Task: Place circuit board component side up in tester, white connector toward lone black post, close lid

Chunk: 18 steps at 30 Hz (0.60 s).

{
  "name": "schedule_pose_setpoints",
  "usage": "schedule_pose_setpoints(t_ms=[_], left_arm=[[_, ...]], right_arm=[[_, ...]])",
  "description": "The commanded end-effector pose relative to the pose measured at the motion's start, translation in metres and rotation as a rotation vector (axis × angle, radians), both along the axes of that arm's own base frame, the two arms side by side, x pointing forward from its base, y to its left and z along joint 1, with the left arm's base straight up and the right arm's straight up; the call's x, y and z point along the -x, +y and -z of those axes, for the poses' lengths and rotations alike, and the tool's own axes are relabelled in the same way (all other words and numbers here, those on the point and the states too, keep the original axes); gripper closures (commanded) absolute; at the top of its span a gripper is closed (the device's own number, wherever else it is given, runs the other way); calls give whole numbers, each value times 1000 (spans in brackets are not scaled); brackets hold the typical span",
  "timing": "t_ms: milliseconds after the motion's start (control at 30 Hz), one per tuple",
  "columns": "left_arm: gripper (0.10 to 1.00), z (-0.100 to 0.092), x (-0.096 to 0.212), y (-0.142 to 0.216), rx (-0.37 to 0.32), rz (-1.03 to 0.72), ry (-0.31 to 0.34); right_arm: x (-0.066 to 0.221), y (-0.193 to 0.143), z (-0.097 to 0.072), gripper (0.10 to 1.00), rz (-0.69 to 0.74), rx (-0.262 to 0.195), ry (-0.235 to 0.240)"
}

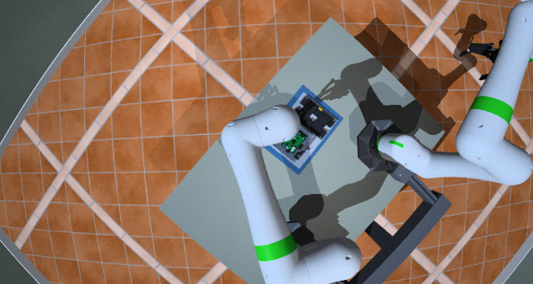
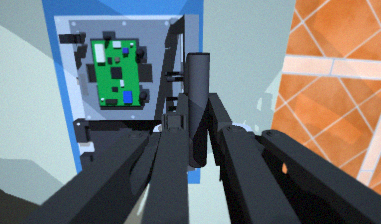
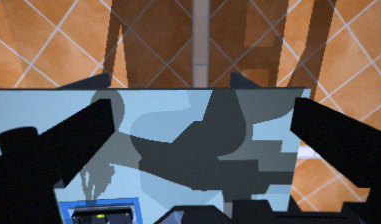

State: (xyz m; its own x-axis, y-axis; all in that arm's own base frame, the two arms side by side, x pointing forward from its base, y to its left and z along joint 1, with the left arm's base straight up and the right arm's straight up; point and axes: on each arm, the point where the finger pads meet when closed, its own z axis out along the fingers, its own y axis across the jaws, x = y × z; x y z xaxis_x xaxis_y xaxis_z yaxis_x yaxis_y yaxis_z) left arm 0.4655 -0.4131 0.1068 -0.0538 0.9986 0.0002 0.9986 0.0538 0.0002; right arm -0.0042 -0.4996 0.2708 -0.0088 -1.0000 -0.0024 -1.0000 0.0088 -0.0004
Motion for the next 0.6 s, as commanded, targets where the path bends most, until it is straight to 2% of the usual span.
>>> schedule_pose_setpoints(t_ms=[0,567], left_arm=[[908,-2,3,-1,2,0,-1],[908,-3,18,-2,2,0,-1]], right_arm=[[0,0,-1,98,0,2,0],[0,0,-1,98,0,2,0]])
